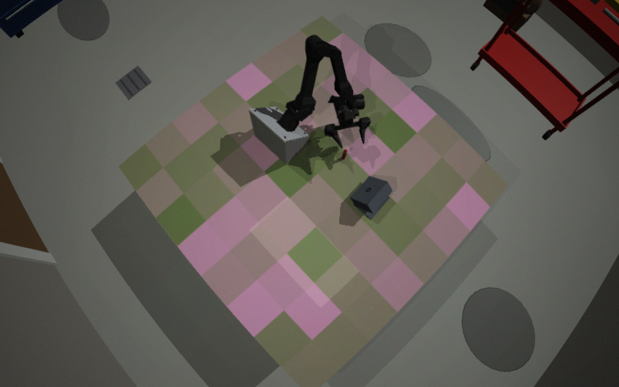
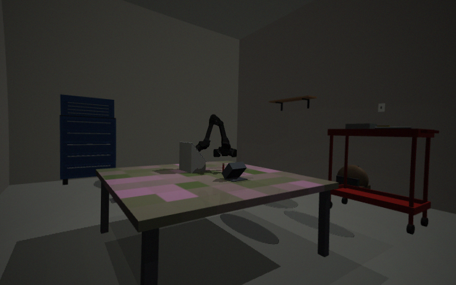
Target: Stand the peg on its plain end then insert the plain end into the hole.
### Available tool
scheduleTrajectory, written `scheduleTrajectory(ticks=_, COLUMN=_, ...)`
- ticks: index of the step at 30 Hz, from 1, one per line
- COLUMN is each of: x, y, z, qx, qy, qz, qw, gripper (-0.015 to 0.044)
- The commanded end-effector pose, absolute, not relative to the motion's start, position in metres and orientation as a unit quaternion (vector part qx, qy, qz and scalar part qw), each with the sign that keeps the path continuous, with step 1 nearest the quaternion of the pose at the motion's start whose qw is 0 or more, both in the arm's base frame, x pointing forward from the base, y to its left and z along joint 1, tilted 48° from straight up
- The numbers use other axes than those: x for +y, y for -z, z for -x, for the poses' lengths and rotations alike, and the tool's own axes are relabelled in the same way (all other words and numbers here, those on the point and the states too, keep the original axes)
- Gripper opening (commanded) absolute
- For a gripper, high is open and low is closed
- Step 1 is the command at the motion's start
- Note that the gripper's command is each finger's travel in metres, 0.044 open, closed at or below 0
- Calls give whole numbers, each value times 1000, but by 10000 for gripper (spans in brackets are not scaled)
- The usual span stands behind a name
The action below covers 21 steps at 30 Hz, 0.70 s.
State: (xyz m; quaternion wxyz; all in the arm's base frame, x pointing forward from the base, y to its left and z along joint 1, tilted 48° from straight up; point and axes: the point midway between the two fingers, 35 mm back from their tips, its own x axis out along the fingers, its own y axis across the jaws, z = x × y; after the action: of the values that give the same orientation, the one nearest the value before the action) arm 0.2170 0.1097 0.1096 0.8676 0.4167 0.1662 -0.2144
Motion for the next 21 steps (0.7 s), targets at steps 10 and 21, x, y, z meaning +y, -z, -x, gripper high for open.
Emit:
scheduleTrajectory(ticks=10, x=38, y=-154, z=-204, qx=153, qy=202, qz=-407, qw=877, gripper=440)
scheduleTrajectory(ticks=21, x=46, y=-130, z=-208, qx=275, qy=204, qz=-333, qw=879, gripper=440)
